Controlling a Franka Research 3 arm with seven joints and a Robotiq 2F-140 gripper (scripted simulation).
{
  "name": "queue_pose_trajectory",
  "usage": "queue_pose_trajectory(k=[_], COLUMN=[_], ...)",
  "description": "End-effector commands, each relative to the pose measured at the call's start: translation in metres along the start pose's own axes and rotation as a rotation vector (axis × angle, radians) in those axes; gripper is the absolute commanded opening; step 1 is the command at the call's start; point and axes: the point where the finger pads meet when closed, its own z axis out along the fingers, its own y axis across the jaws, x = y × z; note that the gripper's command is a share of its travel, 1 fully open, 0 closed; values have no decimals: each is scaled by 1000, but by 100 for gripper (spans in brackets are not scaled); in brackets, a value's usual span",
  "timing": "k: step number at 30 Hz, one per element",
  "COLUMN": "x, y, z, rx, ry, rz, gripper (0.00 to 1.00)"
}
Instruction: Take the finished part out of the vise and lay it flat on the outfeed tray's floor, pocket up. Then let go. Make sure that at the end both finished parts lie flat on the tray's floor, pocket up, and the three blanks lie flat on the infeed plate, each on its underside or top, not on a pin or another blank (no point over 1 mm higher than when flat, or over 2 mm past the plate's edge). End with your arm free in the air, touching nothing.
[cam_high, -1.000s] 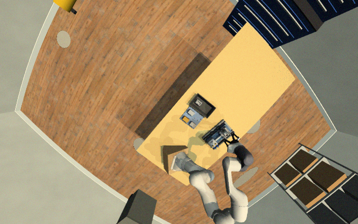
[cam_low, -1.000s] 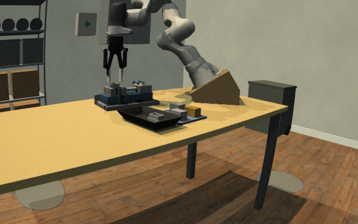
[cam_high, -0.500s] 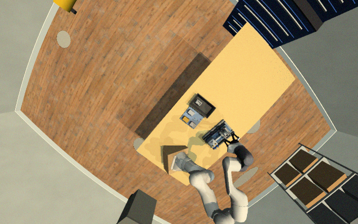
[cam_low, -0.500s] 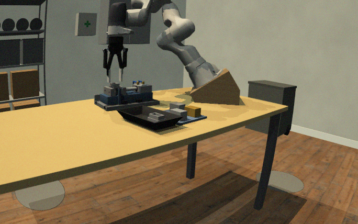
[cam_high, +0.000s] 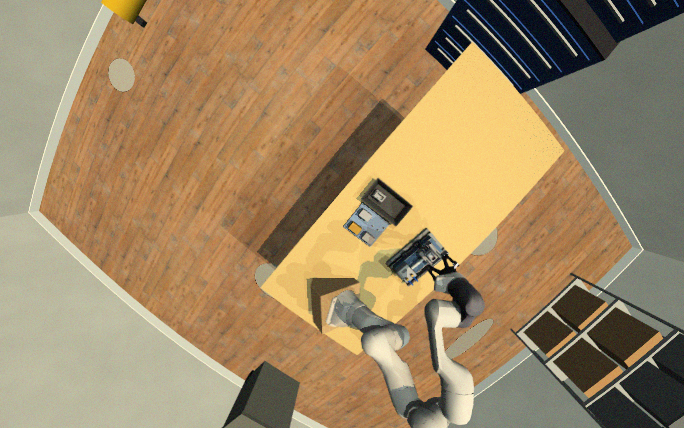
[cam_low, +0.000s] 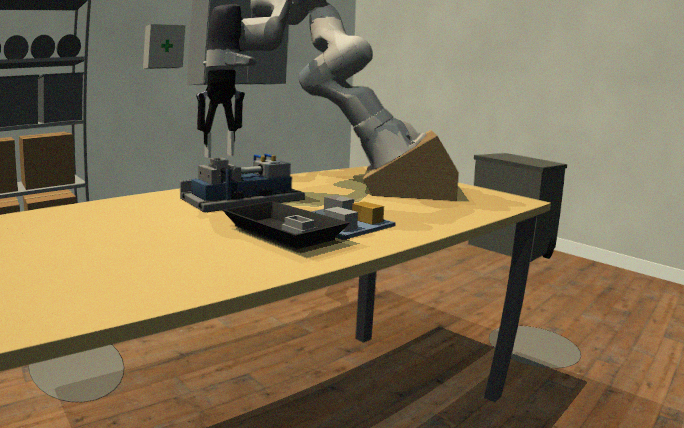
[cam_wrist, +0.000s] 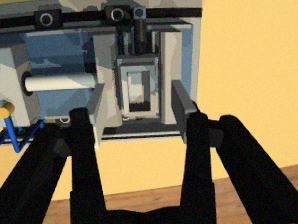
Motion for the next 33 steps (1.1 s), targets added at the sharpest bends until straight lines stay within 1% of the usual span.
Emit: queue_pose_trajectory(k=[1,33], x=[0,0], y=[0,0], z=[2,13], rx=[-2,-2], ry=[-1,-1], rz=[3,3], gripper=[40,40])
